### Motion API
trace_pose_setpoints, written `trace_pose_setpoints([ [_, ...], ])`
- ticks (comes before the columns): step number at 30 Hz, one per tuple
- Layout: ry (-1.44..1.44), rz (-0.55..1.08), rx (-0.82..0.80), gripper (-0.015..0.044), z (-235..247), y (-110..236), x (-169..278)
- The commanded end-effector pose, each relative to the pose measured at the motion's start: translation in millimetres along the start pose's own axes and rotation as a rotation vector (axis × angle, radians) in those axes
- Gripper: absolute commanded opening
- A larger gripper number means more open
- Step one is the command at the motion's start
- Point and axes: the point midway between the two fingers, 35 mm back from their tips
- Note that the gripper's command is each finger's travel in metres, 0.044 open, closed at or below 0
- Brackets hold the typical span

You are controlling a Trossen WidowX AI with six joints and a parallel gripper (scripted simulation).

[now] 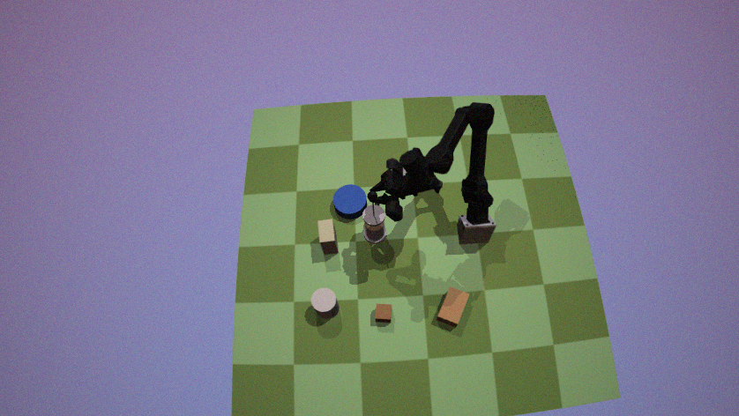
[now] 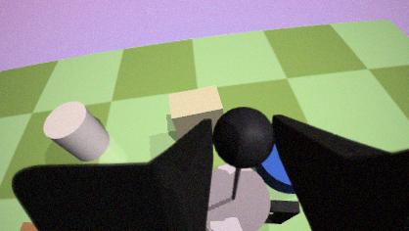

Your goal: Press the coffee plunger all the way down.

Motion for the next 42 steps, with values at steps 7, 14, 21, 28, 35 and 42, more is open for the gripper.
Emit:
trace_pose_setpoints([
  [7,0.003,0.001,-0.002,0.0127,3.0,-5.9,5.9],
  [14,0.002,0.002,-0.004,0.0127,6.3,-13.4,14.1],
  [21,0.001,0.004,-0.006,0.0127,9.3,-20.8,22.6],
  [28,0.001,0.004,-0.007,0.0127,11.9,-28.1,31.3],
  [35,0.001,0.004,-0.007,0.0127,14.3,-35.3,40.3],
  [42,0.001,0.003,-0.006,0.0127,16.3,-42.4,49.3],
])
Point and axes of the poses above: the point midway between the two fingers, 35 mm back from their tips, its own y axis back along the fingers, its own z axis across the jaws, x = y × z, and after that the axes turned 10 degrees about y, right-handed
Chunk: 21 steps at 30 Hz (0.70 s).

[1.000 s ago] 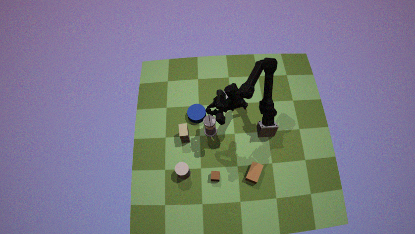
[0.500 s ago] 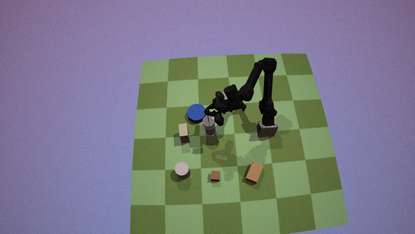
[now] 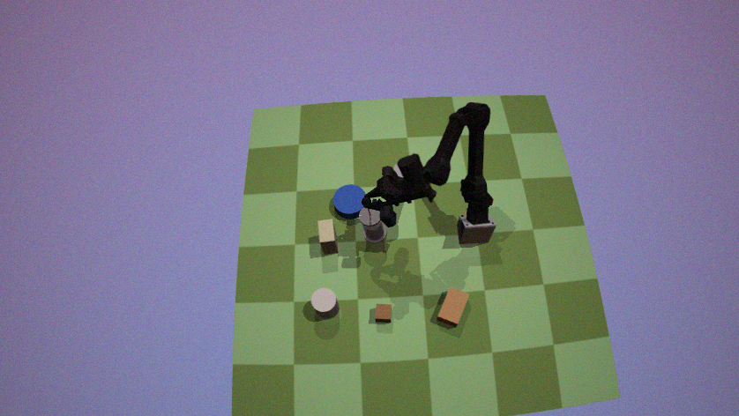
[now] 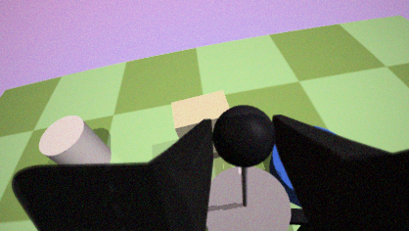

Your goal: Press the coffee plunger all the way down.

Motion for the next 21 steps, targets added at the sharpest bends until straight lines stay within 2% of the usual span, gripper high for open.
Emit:
trace_pose_setpoints([
  [1,0.050,0.066,-0.001,0.0127,5.2,-9.4,30.6],
  [21,0.053,0.059,0.006,0.0127,6.8,-31.2,53.9],
])
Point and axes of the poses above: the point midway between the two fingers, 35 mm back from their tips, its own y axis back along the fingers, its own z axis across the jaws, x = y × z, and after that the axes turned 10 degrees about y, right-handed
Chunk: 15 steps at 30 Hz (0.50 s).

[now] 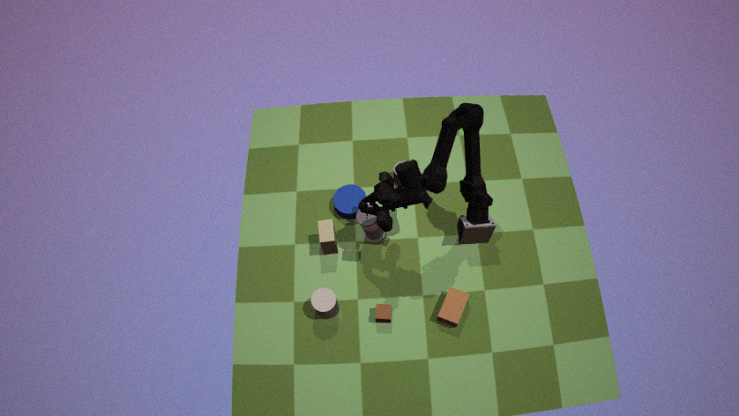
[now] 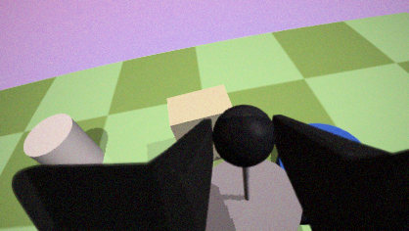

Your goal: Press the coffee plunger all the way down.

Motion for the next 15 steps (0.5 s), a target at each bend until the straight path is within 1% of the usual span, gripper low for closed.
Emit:
trace_pose_setpoints([
  [1,0.058,0.084,0.002,0.0127,3.0,-9.2,33.1],
  [15,0.057,0.083,0.003,0.0127,4.6,-17.3,28.4],
])
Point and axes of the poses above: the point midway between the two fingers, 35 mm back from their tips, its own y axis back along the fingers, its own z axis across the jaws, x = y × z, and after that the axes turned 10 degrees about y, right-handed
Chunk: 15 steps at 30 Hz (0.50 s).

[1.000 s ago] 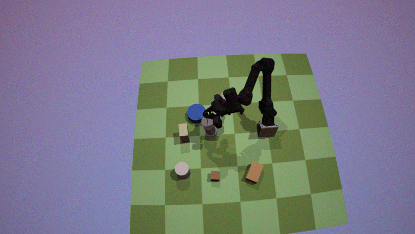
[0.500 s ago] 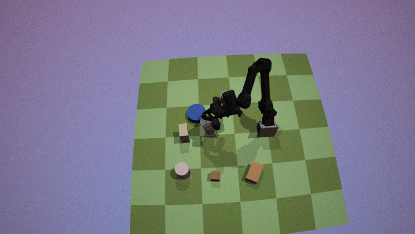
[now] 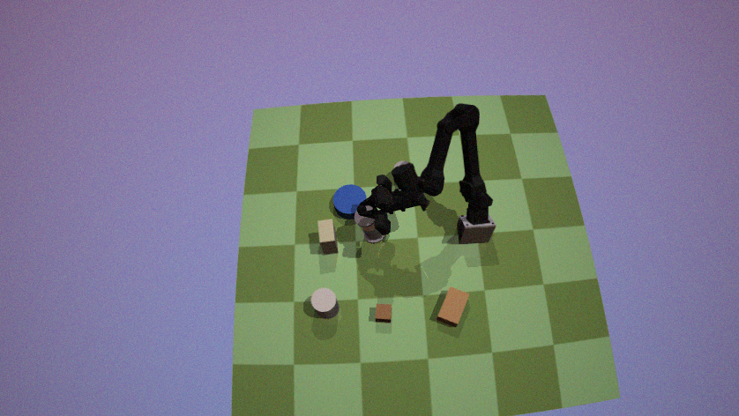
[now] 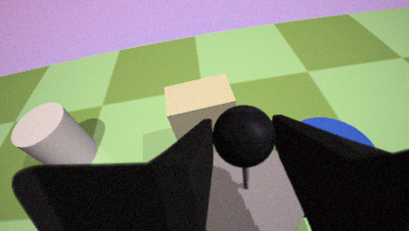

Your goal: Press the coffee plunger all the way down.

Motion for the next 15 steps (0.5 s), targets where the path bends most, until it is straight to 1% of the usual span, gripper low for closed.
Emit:
trace_pose_setpoints([
  [1,0.039,0.059,0.005,0.0127,1.8,-6.0,17.8],
  [15,0.038,0.059,0.005,0.0127,3.2,-8.8,15.0],
])
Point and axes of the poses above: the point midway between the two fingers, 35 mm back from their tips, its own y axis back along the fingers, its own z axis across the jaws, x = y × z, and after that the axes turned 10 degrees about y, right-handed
